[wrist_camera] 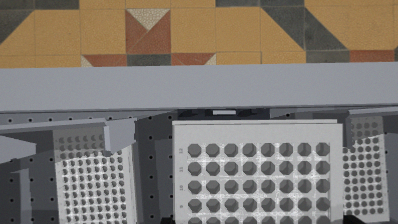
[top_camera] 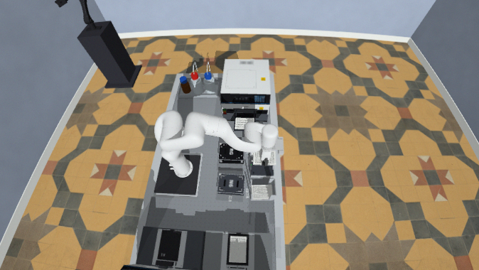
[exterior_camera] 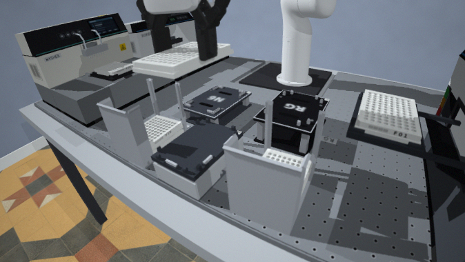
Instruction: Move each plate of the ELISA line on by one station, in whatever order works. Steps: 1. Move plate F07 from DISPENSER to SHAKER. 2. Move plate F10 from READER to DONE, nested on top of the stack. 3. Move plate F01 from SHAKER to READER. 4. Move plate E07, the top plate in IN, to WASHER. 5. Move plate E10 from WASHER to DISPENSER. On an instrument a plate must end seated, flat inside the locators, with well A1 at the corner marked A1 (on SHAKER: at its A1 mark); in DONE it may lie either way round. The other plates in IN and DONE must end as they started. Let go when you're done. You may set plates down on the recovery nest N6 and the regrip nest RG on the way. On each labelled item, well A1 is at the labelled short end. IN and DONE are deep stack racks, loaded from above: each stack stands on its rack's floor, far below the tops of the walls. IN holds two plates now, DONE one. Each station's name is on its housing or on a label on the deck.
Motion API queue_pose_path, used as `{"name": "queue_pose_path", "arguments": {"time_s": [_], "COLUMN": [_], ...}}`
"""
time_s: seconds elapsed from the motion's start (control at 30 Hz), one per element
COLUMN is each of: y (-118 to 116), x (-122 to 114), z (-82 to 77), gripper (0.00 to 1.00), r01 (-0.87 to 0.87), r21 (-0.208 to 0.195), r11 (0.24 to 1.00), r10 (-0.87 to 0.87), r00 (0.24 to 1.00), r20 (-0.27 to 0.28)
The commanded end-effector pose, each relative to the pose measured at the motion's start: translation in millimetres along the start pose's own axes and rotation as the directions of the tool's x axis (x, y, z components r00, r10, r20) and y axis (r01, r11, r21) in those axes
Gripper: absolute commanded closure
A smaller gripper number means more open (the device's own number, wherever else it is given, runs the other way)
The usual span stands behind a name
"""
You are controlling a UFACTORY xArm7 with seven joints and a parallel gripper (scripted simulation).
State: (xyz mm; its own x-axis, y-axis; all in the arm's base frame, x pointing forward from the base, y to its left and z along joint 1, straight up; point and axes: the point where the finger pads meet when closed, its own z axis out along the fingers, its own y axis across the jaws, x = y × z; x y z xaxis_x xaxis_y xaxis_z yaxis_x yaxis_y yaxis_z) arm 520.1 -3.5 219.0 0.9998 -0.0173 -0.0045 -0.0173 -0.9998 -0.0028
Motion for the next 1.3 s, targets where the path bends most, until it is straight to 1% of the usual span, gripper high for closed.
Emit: {"name": "queue_pose_path", "arguments": {"time_s": [0.0,0.27,0.4,0.47,0.97,1.03,1.27], "y": [-0.2,-0.2,-0.2,-0.2,-0.2,-0.2,-0.2], "x": [1.1,1.1,1.2,1.2,1.3,1.3,1.3], "z": [-1.9,-1.9,3.4,3.4,23.5,23.5,32.8], "gripper": [1.0,1.0,1.0,1.0,1.0,1.0,1.0], "r01": [0.0,0.0,0.0,0.0,0.0,0.0,0.0], "r21": [0.0,0.0,0.0,0.0,0.0,0.0,0.0], "r11": [1.0,1.0,1.0,1.0,1.0,1.0,1.0], "r10": [0.0,0.0,0.0,0.0,0.0,0.0,0.0], "r00": [1.0,1.0,1.0,1.0,1.0,1.0,1.0], "r20": [-0.004,-0.004,-0.004,-0.004,-0.004,-0.004,-0.004]}}
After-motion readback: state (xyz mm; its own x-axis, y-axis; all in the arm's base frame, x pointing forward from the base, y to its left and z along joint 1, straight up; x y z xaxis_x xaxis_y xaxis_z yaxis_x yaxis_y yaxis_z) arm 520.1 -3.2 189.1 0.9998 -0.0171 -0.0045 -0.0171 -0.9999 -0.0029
